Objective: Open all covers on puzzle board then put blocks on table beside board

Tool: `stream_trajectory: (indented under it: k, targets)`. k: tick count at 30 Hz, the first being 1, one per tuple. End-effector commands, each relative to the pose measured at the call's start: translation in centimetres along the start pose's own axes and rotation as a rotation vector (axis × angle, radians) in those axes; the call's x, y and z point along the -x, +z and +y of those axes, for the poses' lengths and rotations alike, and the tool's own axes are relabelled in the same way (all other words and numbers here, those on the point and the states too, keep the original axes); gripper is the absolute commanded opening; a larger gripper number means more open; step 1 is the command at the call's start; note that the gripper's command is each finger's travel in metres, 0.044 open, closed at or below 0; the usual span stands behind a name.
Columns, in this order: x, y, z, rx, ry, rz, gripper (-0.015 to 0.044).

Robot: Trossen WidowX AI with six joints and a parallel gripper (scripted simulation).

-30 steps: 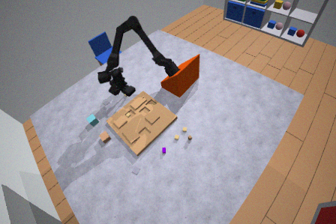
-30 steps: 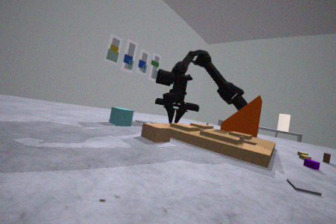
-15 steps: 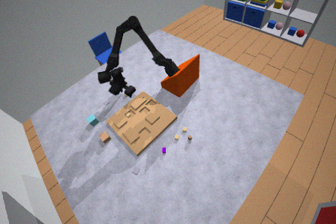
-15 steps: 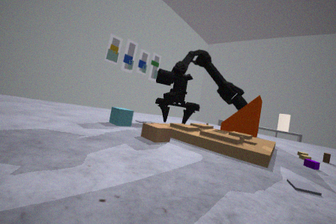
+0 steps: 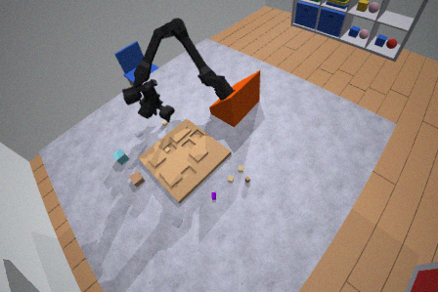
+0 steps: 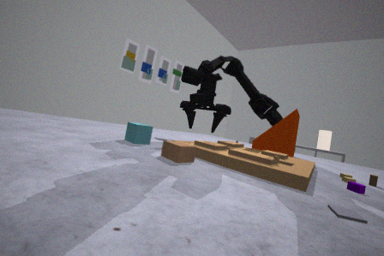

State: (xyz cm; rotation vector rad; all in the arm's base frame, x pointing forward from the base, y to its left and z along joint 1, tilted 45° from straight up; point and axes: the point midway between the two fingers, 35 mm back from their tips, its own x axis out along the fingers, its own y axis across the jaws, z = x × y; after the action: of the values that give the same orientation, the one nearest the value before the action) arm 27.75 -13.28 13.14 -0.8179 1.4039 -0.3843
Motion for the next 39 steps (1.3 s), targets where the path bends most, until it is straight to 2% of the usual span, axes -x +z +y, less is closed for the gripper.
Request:
stream_trajectory:
  k: [1,8,25,39]
  targets:
    - [1.3,0.0,-0.3,-0.009,-0.009,-0.003,0.044]
    - [3.1,-0.3,-0.3,-0.006,-0.01,-0.003,0.044]
    - [3.0,6.1,5.5,-0.069,0.01,-0.004,0.0]
    - [3.0,10.3,12.5,-0.124,-0.002,-0.006,0.0]
